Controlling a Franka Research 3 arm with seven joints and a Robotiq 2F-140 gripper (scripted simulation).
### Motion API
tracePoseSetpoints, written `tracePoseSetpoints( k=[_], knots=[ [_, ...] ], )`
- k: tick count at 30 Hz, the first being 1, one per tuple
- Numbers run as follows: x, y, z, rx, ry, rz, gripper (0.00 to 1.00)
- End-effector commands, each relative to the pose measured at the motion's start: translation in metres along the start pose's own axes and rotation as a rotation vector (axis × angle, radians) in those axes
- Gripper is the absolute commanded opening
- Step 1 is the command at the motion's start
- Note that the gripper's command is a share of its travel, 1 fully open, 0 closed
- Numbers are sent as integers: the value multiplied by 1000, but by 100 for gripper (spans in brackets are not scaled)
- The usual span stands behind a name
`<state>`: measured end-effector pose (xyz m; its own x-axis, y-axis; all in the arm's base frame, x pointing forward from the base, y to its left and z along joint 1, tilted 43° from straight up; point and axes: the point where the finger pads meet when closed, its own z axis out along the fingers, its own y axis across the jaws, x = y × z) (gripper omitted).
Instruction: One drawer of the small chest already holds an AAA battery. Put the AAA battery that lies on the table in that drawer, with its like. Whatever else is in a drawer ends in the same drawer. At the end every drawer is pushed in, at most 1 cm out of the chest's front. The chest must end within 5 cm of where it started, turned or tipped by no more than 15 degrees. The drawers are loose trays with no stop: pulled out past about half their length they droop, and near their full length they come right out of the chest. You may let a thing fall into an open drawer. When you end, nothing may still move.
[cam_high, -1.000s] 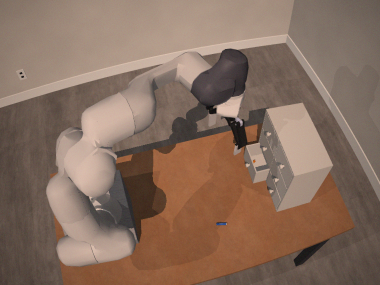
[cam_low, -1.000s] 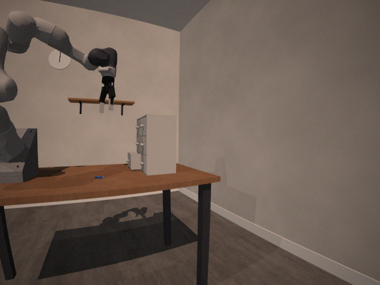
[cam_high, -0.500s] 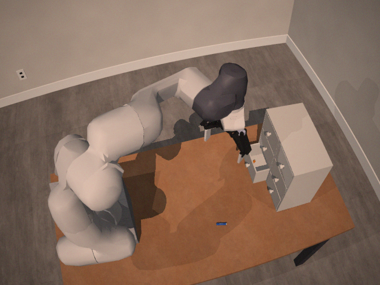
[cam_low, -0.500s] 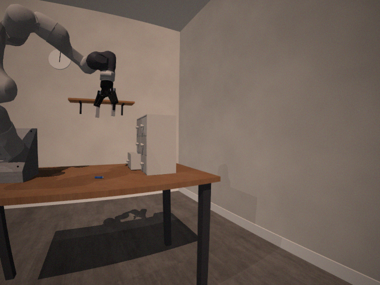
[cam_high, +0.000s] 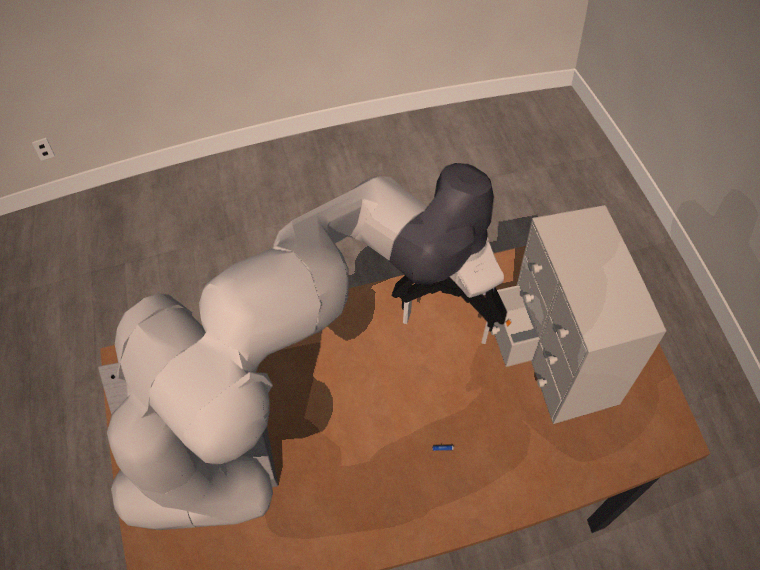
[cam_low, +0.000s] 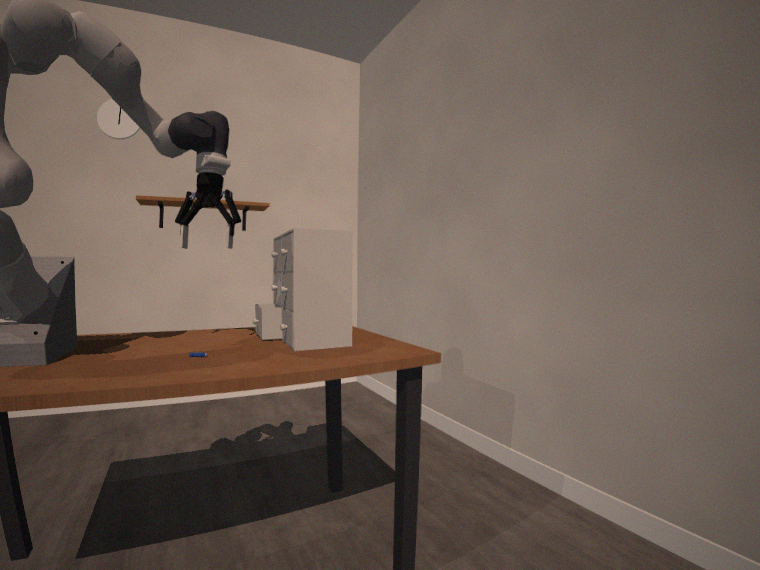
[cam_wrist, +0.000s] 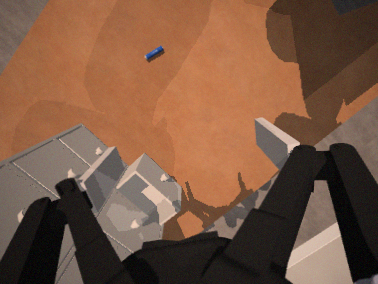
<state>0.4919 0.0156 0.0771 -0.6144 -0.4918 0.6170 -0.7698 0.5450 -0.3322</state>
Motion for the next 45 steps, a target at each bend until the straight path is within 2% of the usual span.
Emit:
tracePoseSetpoints(
  k=[1,11,13,28,30,45],
  knots=[
    [4,-11,11,21,-25,-264,100],
    [29,-19,49,24,-19,-575,100],
    [29,-19,49,24,-19,-575,100],
    [60,-29,98,31,-17,-1049,100],
    [60,-29,98,31,-17,-1049,100],
    [87,-38,140,35,-12,-1427,100]
  ],
)
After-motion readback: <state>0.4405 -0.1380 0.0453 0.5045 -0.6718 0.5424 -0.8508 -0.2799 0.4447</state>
